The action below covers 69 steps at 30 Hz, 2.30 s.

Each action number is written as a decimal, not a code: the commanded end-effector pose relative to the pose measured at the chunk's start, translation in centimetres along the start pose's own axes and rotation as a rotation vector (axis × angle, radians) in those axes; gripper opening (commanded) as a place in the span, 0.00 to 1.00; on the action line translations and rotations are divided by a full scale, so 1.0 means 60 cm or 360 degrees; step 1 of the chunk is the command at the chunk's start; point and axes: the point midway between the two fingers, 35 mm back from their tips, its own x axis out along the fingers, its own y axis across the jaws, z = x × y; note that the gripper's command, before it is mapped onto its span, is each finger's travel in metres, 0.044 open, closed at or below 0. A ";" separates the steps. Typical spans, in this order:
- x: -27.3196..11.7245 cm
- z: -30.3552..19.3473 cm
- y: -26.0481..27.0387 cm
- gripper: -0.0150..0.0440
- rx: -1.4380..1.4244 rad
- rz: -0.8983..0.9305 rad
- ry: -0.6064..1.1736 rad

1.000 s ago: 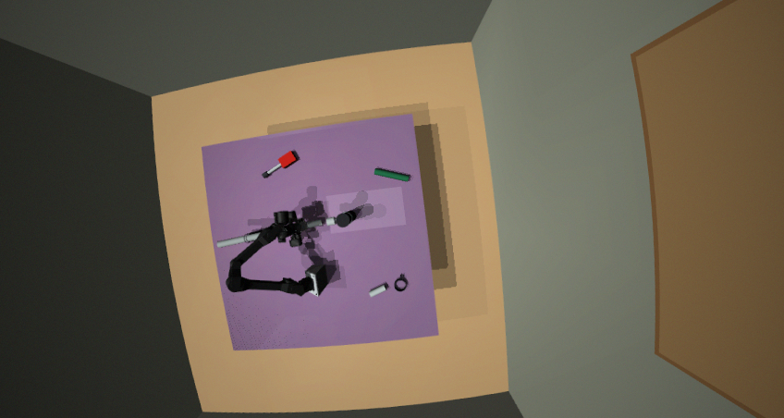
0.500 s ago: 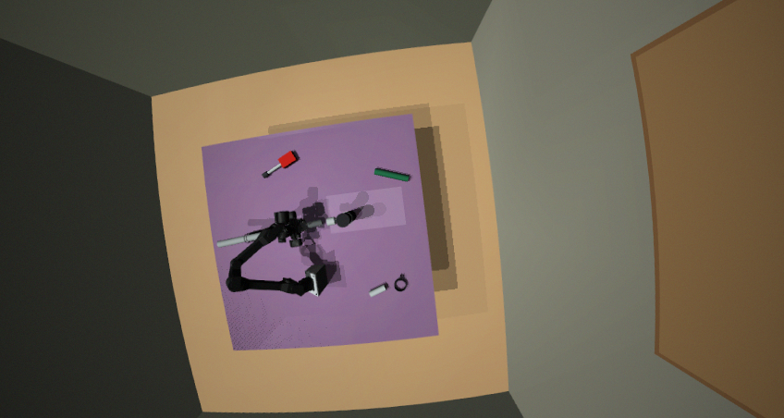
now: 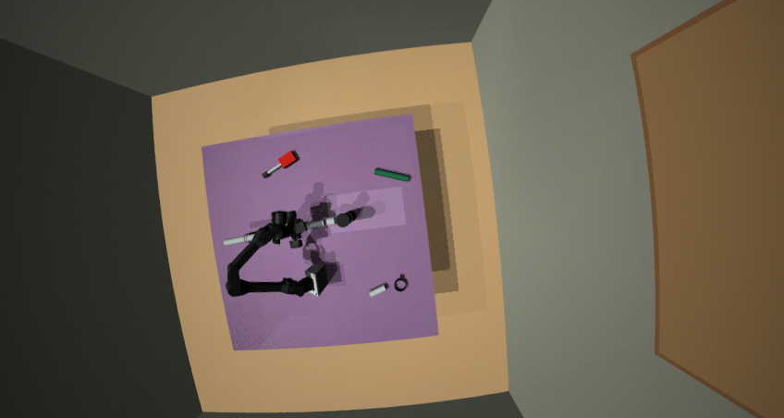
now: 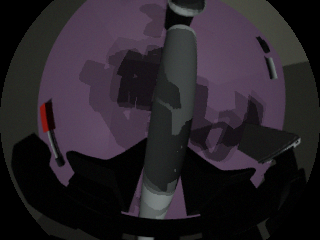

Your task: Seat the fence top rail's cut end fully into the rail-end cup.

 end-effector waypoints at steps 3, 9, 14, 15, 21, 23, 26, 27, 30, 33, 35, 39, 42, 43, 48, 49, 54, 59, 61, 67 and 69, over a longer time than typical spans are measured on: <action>-0.036 0.025 0.002 0.25 -0.0006 0.0015 -0.0123; -0.033 0.024 0.001 0.25 -0.0003 0.0011 -0.0115; -0.026 0.019 -0.002 0.25 0.0005 -0.0003 -0.0091; -0.026 0.019 -0.002 0.25 0.0005 -0.0003 -0.0091; -0.028 0.020 -0.001 0.25 0.0005 -0.0003 -0.0091; -0.030 0.022 0.000 0.25 0.0005 -0.0003 -0.0091; -0.033 0.024 0.002 0.25 0.0005 -0.0003 -0.0091; -0.034 0.024 0.003 0.25 0.0005 -0.0003 -0.0091; -0.037 0.026 0.006 0.25 0.0005 -0.0003 -0.0091; -0.040 0.028 0.008 0.25 0.0005 -0.0003 -0.0091; -0.042 0.030 0.009 0.25 0.0005 -0.0003 -0.0092; -0.042 0.033 0.009 0.25 0.0004 -0.0003 -0.0091; -0.040 0.038 0.008 0.25 0.0002 -0.0006 -0.0090; -0.039 0.040 0.008 0.25 0.0000 -0.0007 -0.0090; -0.032 0.051 0.005 0.25 -0.0006 -0.0015 -0.0087; -0.031 0.053 0.005 0.25 -0.0008 -0.0016 -0.0086; -0.027 0.061 0.003 0.25 -0.0013 -0.0021 -0.0084; -0.027 0.061 0.003 0.25 -0.0013 -0.0021 -0.0084; -0.027 0.061 0.003 0.25 -0.0013 -0.0021 -0.0084; -0.027 0.061 0.003 0.25 -0.0013 -0.0021 -0.0084; -0.027 0.061 0.003 0.25 -0.0013 -0.0021 -0.0084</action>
